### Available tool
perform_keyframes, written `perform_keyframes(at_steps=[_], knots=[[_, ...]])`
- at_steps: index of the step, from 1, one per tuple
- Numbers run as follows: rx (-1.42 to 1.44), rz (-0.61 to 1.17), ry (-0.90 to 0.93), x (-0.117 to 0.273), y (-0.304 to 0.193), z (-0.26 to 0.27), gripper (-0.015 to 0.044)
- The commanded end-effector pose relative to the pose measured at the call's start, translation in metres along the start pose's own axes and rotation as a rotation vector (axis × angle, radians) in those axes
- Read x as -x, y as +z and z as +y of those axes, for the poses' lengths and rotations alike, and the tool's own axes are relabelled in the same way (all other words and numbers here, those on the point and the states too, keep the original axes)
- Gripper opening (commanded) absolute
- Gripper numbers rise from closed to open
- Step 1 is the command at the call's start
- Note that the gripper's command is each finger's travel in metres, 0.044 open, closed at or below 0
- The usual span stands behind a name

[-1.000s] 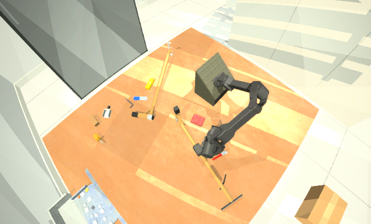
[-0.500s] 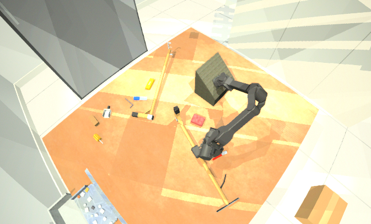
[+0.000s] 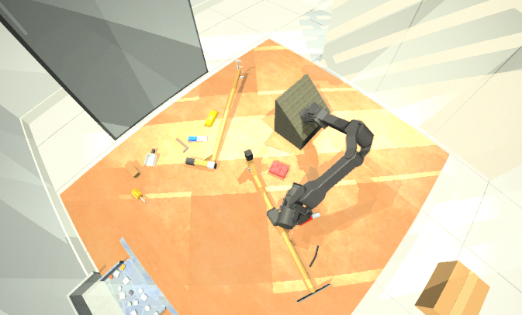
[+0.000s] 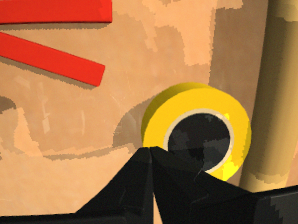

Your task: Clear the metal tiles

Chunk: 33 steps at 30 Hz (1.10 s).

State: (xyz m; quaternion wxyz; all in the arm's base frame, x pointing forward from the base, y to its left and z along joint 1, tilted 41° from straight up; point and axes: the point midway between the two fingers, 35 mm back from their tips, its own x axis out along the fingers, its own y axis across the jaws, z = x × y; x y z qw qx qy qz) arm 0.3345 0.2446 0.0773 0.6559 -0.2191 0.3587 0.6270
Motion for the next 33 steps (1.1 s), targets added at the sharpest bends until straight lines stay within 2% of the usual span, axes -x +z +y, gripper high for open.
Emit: perform_keyframes(at_steps=[1, 33], knots=[[-0.001, 0.015, 0.000, -0.007, -0.005, -0.009, 0.0000], [0.000, 0.016, -0.002, -0.007, -0.004, -0.041, 0.0000]])
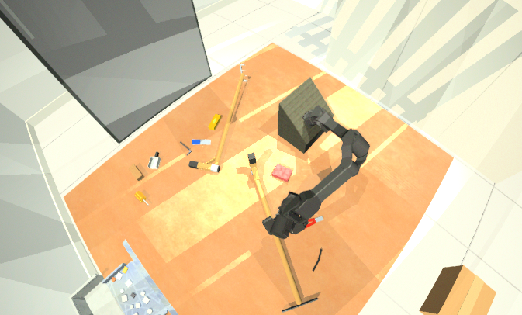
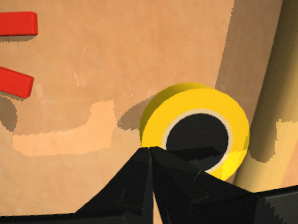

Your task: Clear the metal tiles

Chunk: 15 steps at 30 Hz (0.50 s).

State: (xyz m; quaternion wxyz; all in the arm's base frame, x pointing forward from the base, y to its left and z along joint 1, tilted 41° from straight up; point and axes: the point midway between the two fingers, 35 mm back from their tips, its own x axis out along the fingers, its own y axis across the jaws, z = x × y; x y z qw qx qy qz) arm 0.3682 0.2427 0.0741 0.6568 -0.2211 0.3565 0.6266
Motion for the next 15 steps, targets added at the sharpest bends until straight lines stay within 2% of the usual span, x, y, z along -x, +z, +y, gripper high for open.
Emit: perform_keyframes(at_steps=[1, 15], knots=[[-0.004, 0.017, 0.002, -0.007, -0.007, -0.008, 0.0000], [-0.004, 0.017, 0.002, -0.007, -0.008, -0.022, 0.0000]])
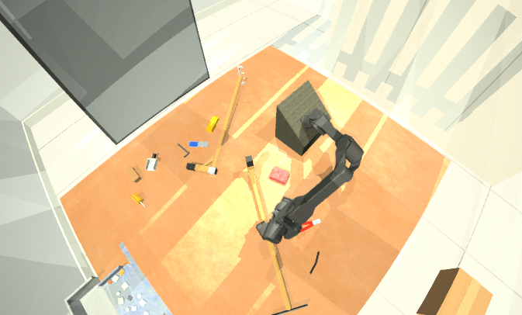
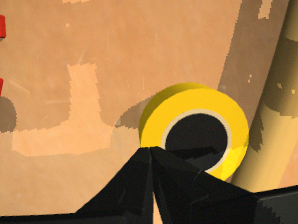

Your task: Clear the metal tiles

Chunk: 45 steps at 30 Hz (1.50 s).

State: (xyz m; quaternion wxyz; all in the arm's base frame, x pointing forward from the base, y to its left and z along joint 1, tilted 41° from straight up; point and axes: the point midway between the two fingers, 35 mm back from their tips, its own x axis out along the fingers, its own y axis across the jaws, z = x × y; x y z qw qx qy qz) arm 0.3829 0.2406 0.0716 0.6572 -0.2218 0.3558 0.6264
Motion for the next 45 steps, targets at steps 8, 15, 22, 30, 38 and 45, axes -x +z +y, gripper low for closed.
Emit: perform_keyframes(at_steps=[8, 15, 22, 30, 38, 45], knots=[[-0.005, 0.017, 0.003, -0.008, -0.009, -0.015, 0.0000], [-0.005, 0.017, 0.003, -0.008, -0.010, -0.022, 0.0000], [-0.005, 0.017, 0.003, -0.008, -0.011, -0.029, 0.0000], [-0.005, 0.016, 0.002, -0.008, -0.012, -0.036, 0.0000], [-0.004, 0.016, 0.002, -0.008, -0.014, -0.043, 0.0000], [-0.004, 0.016, 0.002, -0.008, -0.014, -0.043, 0.0000]])
